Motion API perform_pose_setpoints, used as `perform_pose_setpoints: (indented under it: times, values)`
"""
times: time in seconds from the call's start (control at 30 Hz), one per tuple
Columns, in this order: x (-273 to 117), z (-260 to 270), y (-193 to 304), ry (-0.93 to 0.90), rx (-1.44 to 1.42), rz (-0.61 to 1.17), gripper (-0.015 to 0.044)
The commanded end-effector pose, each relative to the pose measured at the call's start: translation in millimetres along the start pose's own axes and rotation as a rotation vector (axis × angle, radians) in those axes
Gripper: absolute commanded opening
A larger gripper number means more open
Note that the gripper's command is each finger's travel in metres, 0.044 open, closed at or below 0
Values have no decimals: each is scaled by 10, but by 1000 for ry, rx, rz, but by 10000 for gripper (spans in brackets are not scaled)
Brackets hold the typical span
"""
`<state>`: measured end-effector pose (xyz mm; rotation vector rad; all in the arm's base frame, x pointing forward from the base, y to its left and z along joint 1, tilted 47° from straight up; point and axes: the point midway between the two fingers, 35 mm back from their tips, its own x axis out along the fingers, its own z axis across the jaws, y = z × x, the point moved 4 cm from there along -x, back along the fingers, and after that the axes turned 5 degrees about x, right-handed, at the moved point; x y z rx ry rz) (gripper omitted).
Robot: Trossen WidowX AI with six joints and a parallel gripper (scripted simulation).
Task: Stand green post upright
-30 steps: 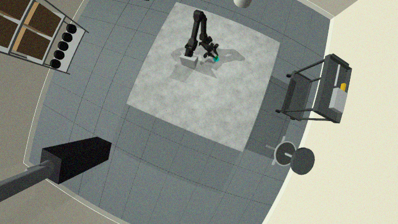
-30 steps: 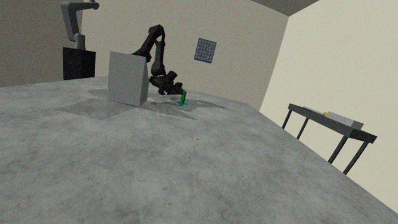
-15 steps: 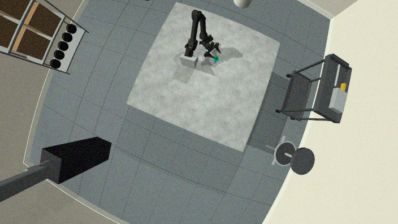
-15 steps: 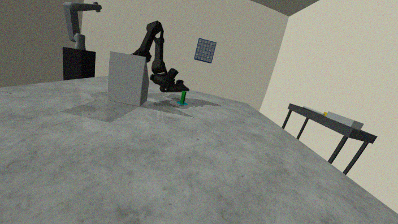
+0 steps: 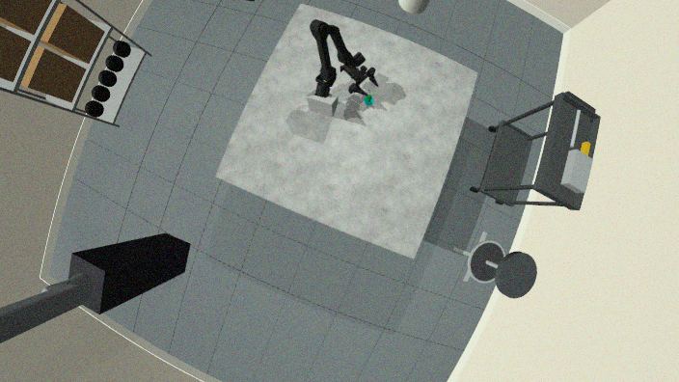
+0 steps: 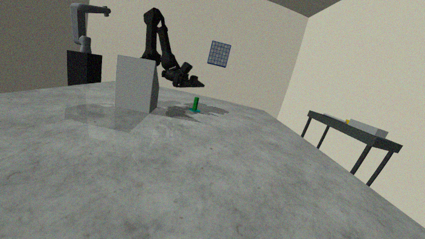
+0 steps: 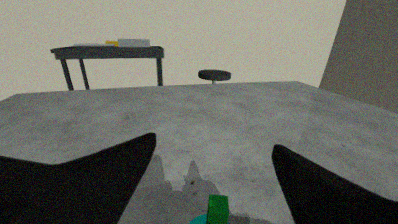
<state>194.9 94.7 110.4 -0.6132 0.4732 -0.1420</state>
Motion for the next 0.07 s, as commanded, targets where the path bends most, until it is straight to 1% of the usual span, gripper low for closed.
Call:
perform_pose_setpoints:
  times: [0.0, 0.03]
  values:
    - [-18, -37, -119, -1, -8, 2, 400]
    - [-23, -41, -150, -2, -8, 1, 400]
